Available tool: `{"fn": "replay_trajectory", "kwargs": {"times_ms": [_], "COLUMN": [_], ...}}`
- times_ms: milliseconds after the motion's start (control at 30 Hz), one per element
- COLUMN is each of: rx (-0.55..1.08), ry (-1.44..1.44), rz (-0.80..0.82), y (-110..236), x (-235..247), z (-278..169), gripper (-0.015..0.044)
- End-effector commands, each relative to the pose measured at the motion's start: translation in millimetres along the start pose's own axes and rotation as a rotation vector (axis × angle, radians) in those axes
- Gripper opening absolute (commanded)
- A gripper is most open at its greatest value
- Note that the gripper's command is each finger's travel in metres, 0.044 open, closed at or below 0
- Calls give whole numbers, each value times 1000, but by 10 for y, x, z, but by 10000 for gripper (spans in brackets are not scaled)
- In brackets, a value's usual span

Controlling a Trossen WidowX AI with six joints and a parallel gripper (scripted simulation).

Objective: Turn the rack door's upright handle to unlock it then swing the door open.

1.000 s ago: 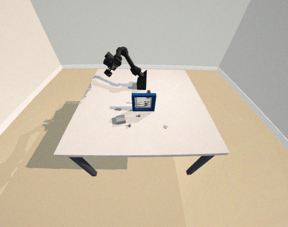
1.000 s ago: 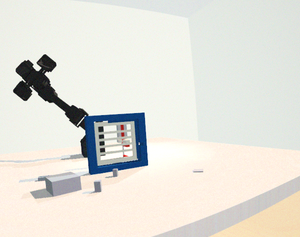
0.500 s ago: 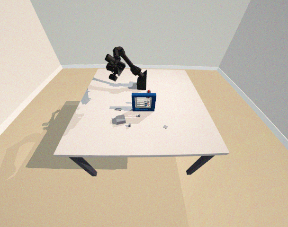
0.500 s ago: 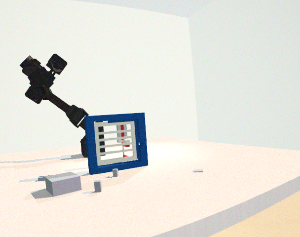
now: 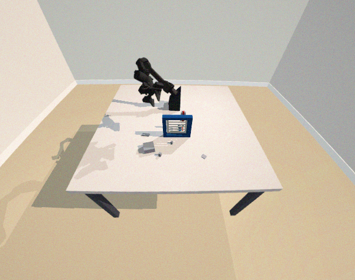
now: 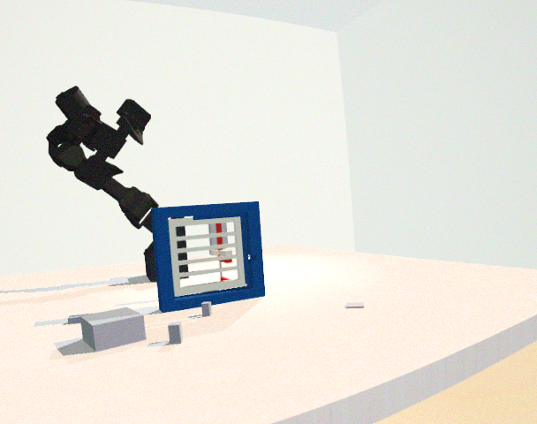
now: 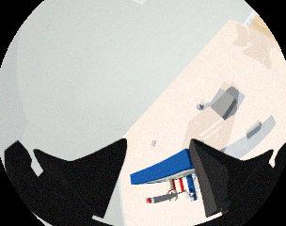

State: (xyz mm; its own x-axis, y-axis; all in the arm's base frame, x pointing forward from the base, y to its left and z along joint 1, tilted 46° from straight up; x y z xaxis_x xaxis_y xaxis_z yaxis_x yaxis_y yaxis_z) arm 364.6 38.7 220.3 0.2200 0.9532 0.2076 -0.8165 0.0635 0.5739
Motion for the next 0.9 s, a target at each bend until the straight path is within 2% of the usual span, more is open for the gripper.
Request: {"fn": "replay_trajectory", "kwargs": {"times_ms": [0, 867], "rx": [93, 524], "ry": [8, 193], "rz": [-56, -402], "y": [-138, -596], "x": [45, 297], "z": [-155, -1089], "gripper": [293, 293]}}
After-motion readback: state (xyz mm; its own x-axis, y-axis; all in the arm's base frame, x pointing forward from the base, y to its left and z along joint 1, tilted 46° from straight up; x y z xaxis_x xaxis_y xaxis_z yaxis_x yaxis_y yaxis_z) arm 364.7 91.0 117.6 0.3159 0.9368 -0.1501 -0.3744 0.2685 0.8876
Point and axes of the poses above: the point midway between the two fingers, 35 mm back from their tips, its own y axis back along the fingers, its own x axis across the jaws, z = x × y, the point moved 2 cm from there along y, back along the fingers, and after that the axes turned 7 degrees about -y, right-handed, at the moved point
